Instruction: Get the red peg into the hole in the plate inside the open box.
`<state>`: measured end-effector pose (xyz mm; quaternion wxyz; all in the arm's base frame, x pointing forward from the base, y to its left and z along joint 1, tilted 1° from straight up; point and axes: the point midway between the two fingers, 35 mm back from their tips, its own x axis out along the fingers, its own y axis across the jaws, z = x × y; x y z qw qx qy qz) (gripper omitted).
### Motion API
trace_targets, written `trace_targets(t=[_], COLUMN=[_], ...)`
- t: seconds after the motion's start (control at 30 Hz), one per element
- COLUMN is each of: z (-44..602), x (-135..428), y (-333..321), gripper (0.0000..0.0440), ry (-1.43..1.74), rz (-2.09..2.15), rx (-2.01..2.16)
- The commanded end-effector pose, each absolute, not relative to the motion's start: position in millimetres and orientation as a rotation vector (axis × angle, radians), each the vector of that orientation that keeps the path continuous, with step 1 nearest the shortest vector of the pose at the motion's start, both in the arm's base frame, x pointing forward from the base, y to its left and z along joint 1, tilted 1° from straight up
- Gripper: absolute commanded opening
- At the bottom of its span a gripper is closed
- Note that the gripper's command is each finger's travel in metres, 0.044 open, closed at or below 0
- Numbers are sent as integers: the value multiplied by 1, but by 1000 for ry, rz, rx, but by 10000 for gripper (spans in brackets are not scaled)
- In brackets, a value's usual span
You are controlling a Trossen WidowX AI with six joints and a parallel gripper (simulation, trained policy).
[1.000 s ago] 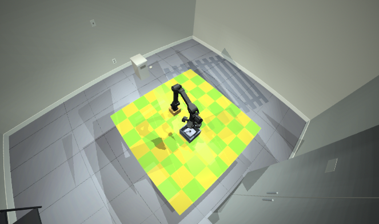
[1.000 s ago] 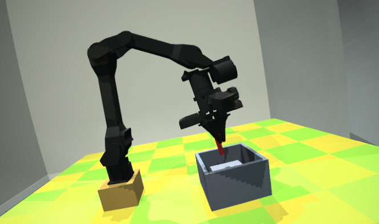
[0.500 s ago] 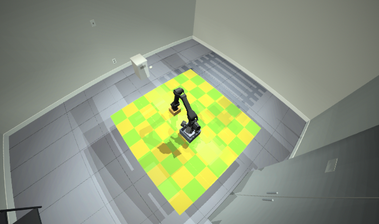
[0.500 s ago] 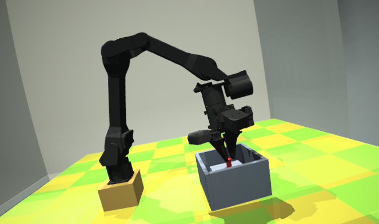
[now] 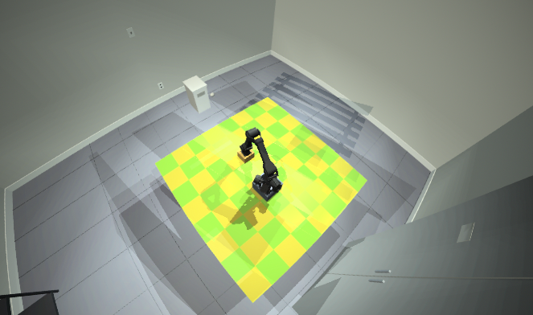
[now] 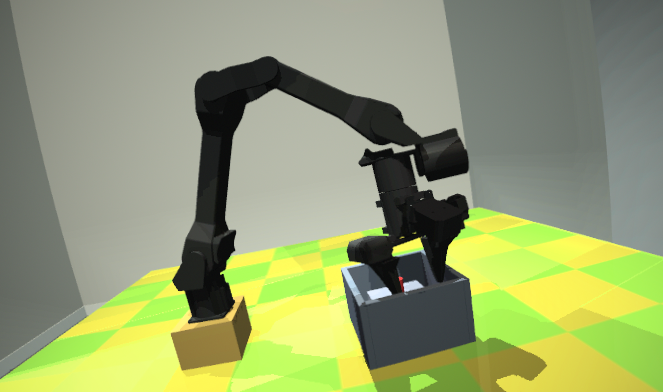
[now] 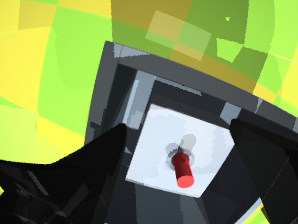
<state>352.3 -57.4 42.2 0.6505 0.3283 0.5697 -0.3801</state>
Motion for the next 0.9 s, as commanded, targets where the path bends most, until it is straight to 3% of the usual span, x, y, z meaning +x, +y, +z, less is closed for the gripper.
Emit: trace_targets(t=[0.0,0.87], z=[46,62], x=[373,402], y=[-65,-95], gripper=[440,440], ry=[1225,1087], rz=[-838,-830], rx=[767,787])
